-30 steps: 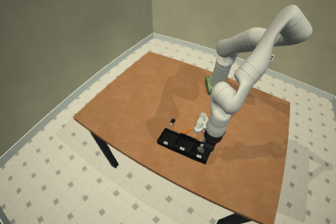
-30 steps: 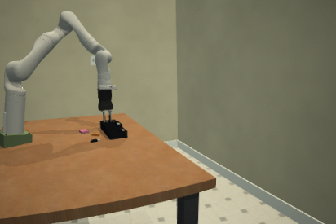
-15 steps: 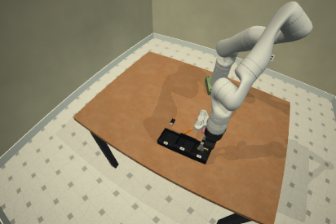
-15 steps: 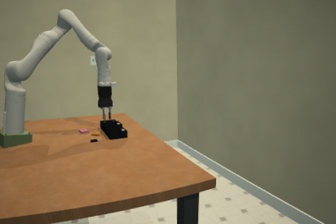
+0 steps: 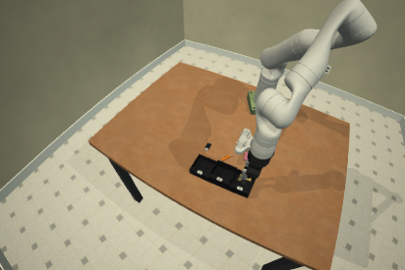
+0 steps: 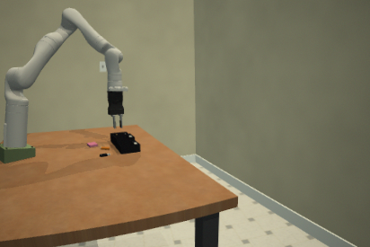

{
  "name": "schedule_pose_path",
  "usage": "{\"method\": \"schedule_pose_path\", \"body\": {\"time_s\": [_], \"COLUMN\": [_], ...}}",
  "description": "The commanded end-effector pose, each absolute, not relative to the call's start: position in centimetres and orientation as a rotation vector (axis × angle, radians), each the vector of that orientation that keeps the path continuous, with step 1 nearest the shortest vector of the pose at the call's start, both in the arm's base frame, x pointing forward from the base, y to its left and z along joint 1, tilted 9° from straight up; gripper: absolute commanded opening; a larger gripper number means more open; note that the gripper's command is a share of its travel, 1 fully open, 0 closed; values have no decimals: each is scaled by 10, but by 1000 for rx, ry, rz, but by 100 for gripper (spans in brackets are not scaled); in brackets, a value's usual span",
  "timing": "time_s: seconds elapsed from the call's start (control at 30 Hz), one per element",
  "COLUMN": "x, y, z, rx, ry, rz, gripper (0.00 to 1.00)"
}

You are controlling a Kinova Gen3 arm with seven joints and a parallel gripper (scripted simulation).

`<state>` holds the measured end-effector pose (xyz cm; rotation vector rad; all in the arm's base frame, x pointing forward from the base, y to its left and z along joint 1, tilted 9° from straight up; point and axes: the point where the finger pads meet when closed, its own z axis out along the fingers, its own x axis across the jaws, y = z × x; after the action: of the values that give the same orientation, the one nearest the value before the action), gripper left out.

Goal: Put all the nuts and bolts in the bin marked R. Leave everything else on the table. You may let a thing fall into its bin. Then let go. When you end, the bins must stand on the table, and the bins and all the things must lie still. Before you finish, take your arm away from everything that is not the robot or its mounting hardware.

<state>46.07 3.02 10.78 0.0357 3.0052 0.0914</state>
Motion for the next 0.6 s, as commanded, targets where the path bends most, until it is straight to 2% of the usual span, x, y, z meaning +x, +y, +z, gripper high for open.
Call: {"method": "schedule_pose_path", "body": {"time_s": [0.0,0.1,0.13,0.57], "x": [461,461,461,455], "y": [32,32,32,29], "z": [109,109,113,157], "rx": [32,32,32,32], "ry": [3002,3002,3002,3002], "rz": [95,95,95,95], "gripper": [59,59,100,100]}}
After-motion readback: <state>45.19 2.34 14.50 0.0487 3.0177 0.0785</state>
